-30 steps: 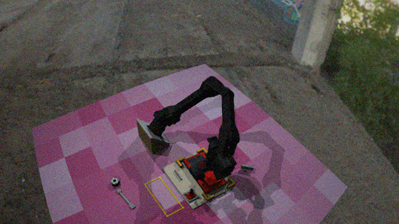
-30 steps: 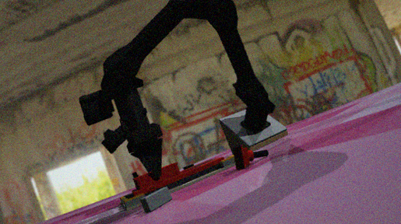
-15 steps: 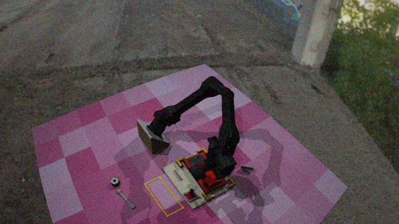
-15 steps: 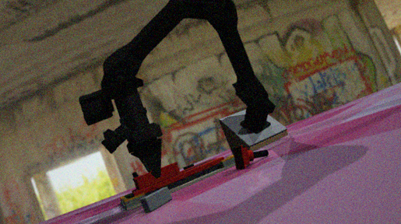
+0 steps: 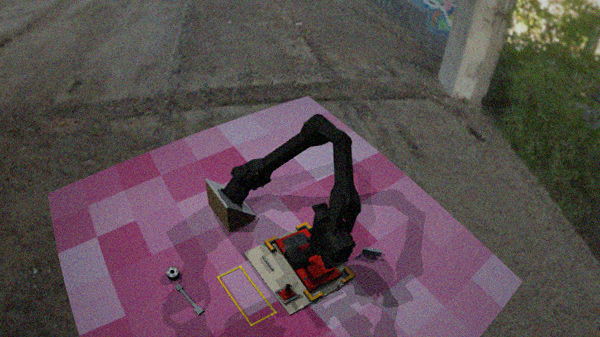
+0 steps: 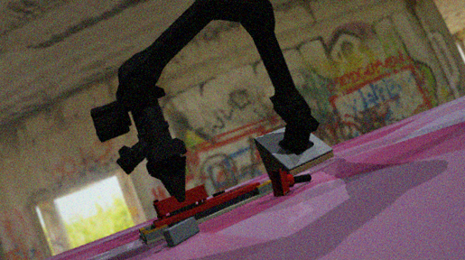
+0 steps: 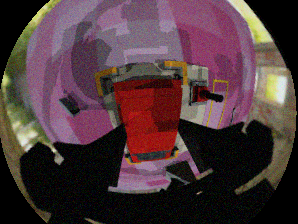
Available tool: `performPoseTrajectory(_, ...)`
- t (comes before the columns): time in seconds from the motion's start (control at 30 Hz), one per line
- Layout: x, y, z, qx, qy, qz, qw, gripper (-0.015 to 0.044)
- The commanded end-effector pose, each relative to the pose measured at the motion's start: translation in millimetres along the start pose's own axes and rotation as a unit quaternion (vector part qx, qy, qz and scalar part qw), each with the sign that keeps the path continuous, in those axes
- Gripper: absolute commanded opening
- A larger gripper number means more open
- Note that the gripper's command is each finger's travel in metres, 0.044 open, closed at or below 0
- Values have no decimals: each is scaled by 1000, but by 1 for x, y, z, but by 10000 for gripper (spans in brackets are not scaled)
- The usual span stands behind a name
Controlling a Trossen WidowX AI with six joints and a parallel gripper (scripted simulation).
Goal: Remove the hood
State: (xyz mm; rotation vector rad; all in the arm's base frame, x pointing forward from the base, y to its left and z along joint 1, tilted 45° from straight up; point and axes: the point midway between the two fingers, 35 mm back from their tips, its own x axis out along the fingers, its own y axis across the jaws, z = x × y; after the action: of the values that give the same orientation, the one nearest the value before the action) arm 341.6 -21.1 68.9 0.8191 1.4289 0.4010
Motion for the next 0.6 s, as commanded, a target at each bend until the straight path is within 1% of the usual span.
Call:
performPoseTrajectory(0.0, -4, 0, 1, -3, -2, -2, 1000, 0)
performPoseTrajectory(0.57, -15, -1, 1, -3, -2, -2, 1000, 0)
